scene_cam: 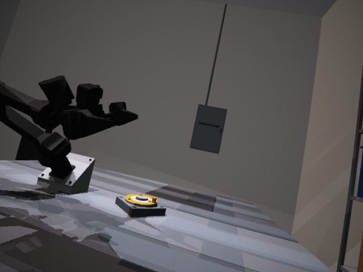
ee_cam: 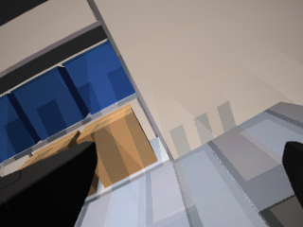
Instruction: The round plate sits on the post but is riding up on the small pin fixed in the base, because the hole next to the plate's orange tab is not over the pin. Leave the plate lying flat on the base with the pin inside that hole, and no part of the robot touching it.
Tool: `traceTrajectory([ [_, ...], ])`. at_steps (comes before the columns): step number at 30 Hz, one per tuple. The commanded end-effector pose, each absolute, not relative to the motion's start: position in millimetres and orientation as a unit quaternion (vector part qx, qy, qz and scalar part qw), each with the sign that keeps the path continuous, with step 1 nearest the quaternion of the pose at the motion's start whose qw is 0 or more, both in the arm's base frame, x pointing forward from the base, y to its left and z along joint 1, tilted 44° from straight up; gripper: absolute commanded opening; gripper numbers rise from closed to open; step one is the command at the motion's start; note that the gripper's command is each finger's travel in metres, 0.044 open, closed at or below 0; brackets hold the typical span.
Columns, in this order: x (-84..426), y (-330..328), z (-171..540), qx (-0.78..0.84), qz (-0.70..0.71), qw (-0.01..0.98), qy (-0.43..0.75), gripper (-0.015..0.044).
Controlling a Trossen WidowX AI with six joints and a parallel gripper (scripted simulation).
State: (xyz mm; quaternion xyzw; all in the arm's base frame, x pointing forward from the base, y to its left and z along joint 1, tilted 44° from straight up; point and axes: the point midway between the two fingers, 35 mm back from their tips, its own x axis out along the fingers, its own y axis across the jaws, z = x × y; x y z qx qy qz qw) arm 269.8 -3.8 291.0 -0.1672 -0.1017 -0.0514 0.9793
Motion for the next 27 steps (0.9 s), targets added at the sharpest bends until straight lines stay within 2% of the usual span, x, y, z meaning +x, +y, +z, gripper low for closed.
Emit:
traceTrajectory([
  [1, 271.4, -3.4, 290.1, -0.166, -0.050, 0.980, -0.097, 0.0374],
  [8, 325.2, 12.8, 245.7, -0.116, -0.031, 0.988, 0.092, 0.0190],
  [10, 329.7, 14.1, 239.8, -0.113, -0.032, 0.987, 0.113, 0.0137],
  [15, 354.3, 23.9, 195.5, -0.100, -0.051, 0.958, 0.266, 0.0006],
  [24, 365.7, 45.5, 131.3, -0.141, -0.090, 0.873, 0.457, 0.0000],
  [27, 365.6, 46.7, 121.1, -0.151, -0.104, 0.853, 0.488, 0.0000],
])
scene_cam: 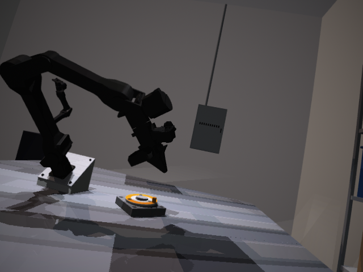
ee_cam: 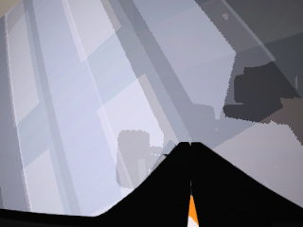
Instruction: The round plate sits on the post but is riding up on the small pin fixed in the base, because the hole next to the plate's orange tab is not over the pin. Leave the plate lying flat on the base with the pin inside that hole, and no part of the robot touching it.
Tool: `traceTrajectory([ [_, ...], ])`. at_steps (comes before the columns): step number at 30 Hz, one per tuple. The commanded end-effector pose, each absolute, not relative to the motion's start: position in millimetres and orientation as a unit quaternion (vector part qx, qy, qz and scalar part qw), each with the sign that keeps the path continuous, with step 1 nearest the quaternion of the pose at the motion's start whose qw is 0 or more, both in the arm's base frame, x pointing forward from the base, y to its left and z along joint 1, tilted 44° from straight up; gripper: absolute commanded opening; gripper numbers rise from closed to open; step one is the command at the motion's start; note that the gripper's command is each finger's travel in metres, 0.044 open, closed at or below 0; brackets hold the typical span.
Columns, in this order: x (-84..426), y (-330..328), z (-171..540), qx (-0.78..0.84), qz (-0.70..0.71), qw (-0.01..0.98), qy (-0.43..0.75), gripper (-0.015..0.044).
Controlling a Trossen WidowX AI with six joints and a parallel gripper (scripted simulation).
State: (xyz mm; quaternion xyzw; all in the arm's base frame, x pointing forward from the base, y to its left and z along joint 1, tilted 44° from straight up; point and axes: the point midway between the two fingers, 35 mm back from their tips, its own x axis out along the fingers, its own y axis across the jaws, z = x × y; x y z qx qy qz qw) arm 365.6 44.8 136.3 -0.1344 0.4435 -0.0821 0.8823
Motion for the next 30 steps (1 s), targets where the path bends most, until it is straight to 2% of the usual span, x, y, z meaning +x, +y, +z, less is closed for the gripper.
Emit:
traceTrajectory([
  [1, 365.2, 47.5, 114.4, -0.159, -0.115, 0.838, 0.508, 0.0000],
  [13, 355.0, 53.3, 65.3, -0.289, -0.228, 0.667, 0.648, 0.0000],
  [30, 356.0, 20.7, 34.0, -0.293, -0.231, 0.664, 0.649, 0.0000],
])
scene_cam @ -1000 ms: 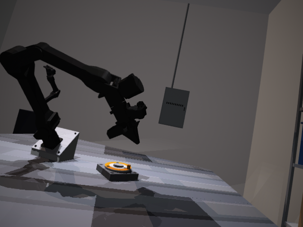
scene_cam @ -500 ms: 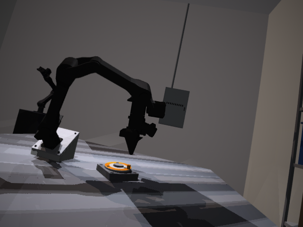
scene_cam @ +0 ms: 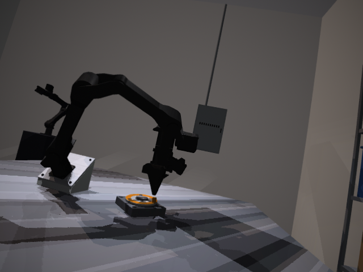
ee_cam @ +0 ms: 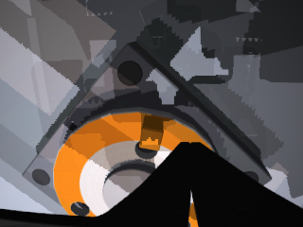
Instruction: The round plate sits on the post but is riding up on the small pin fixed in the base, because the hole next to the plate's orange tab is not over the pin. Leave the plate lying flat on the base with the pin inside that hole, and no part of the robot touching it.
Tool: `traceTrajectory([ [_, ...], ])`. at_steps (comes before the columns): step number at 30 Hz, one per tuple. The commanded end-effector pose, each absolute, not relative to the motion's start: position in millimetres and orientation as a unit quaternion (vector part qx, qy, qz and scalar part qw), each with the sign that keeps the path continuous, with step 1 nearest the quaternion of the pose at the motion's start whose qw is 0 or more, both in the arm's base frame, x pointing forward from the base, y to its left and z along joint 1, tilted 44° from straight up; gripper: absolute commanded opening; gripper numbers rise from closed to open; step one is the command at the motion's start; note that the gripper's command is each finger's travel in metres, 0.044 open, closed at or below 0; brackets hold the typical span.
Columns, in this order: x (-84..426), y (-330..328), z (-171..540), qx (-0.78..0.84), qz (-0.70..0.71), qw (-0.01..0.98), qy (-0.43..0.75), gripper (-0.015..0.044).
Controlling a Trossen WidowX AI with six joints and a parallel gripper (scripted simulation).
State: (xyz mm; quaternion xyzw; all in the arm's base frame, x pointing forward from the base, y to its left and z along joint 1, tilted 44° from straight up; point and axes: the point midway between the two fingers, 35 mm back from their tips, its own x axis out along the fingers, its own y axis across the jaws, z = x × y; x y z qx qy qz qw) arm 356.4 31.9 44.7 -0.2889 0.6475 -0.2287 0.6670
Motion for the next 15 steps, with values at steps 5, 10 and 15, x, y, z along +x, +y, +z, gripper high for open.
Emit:
traceTrajectory([
  [5, 356.3, 18.8, 31.4, -0.293, -0.231, 0.664, 0.648, 0.0000],
  [10, 358.5, 22.1, 28.6, -0.293, -0.231, 0.664, 0.648, 0.0000],
  [15, 361.8, 27.5, 23.8, -0.293, -0.231, 0.664, 0.648, 0.0000],
])
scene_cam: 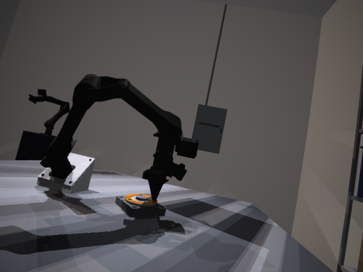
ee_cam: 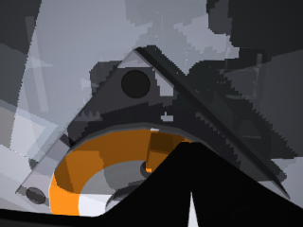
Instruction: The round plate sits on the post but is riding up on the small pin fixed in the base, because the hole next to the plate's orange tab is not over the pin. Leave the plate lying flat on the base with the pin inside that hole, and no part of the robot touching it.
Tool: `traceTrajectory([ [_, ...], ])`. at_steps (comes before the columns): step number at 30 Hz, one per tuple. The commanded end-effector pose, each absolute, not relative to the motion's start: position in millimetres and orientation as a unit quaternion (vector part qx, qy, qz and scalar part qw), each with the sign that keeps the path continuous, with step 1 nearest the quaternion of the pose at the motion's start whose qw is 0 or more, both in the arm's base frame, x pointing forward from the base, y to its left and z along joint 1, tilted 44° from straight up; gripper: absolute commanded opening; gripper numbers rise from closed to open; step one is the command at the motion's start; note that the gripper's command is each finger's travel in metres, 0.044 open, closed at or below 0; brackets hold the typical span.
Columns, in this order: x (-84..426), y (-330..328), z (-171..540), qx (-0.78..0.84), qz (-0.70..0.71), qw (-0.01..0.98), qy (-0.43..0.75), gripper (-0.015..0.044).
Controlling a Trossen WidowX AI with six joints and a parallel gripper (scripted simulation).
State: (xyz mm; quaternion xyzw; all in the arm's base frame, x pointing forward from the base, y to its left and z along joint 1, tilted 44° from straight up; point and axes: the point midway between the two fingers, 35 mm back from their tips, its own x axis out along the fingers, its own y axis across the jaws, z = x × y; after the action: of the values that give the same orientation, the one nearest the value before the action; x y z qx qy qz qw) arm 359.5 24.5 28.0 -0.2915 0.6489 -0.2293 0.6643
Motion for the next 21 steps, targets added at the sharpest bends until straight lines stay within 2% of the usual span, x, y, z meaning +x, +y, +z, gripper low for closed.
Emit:
traceTrajectory([
  [1, 362.1, 28.3, 22.7, -0.293, -0.231, 0.664, 0.648, 0.0000],
  [21, 362.3, 44.4, 8.9, -0.292, -0.230, 0.664, 0.648, 0.0000],
])
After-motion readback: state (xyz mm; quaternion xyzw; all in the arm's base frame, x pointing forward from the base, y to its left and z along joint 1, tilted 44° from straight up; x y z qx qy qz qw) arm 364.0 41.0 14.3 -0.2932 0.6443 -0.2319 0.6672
